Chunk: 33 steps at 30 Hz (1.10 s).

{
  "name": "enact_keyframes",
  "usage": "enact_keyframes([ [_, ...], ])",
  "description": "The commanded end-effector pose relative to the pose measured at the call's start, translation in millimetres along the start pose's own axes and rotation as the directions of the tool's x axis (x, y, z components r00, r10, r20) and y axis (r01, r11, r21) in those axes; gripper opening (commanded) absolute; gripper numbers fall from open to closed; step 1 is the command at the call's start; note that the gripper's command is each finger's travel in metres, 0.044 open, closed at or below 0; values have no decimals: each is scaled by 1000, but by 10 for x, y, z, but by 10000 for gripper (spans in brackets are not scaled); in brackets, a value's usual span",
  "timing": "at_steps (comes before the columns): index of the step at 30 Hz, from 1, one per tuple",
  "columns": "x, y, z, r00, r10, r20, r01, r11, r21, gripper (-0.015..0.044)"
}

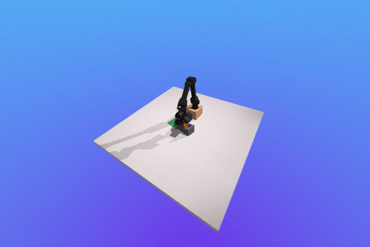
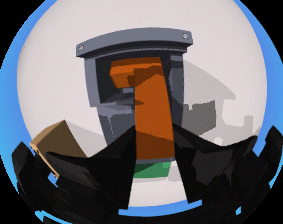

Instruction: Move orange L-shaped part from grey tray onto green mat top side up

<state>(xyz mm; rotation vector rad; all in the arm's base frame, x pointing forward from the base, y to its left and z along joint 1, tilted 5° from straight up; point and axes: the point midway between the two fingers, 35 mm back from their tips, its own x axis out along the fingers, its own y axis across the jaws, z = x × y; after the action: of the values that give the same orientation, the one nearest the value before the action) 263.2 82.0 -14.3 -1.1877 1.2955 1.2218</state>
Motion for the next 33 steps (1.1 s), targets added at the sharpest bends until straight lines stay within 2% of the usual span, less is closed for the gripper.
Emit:
enact_keyframes([
  [1, -104, -23, 6, 1000, -13, 2, 13, 1000, -3, 0],
  [33, -595, -15, 3, 1000, -11, 1, 11, 1000, -4, 0],
])
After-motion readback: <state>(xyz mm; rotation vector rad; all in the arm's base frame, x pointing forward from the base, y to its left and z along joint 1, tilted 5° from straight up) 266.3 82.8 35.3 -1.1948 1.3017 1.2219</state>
